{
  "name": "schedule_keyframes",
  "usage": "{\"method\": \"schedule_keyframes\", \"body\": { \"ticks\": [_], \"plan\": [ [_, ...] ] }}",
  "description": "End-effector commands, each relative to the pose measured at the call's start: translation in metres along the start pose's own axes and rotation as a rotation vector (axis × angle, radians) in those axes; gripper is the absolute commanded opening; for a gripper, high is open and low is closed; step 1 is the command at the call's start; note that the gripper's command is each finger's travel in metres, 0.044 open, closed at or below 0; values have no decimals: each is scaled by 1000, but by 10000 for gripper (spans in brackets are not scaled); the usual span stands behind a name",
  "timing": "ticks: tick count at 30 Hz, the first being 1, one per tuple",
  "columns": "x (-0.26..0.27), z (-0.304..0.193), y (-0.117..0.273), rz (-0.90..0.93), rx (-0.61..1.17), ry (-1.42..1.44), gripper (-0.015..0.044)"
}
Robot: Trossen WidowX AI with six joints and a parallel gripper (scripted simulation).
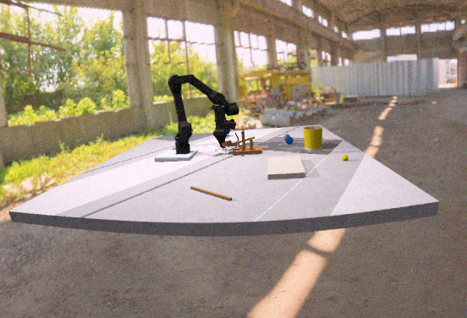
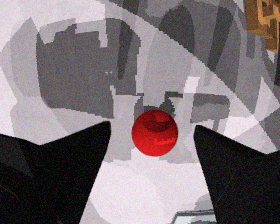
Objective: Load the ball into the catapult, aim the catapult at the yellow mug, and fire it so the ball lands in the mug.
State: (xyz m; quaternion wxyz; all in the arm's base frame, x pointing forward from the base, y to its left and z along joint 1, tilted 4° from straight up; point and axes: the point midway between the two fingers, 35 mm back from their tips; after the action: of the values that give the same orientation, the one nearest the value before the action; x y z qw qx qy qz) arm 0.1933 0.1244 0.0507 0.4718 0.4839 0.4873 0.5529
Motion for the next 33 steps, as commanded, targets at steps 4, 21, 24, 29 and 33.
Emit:
{"method": "schedule_keyframes", "body": {
  "ticks": [4, 21, 24, 29, 33],
  "plan": [
    [-1, -1, -4, -6, 3, -7, 195],
    [0, 3, 18, -6, 2, -7, 0],
    [1, 5, 34, -6, 2, -7, 0],
    [0, 6, 60, -5, 1, -6, 0],
    [-1, 5, 82, -5, 1, -6, 0]
  ]
}}
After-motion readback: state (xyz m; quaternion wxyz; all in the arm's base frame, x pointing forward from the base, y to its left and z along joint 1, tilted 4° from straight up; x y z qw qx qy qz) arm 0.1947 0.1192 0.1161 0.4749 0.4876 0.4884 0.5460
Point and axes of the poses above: the point midway between the two fingers, 35 mm back from their tips, its own y axis back along the fingers, its own x axis across the jaws, z = x × y, and after that the axes turned 5 degrees about y, right-handed
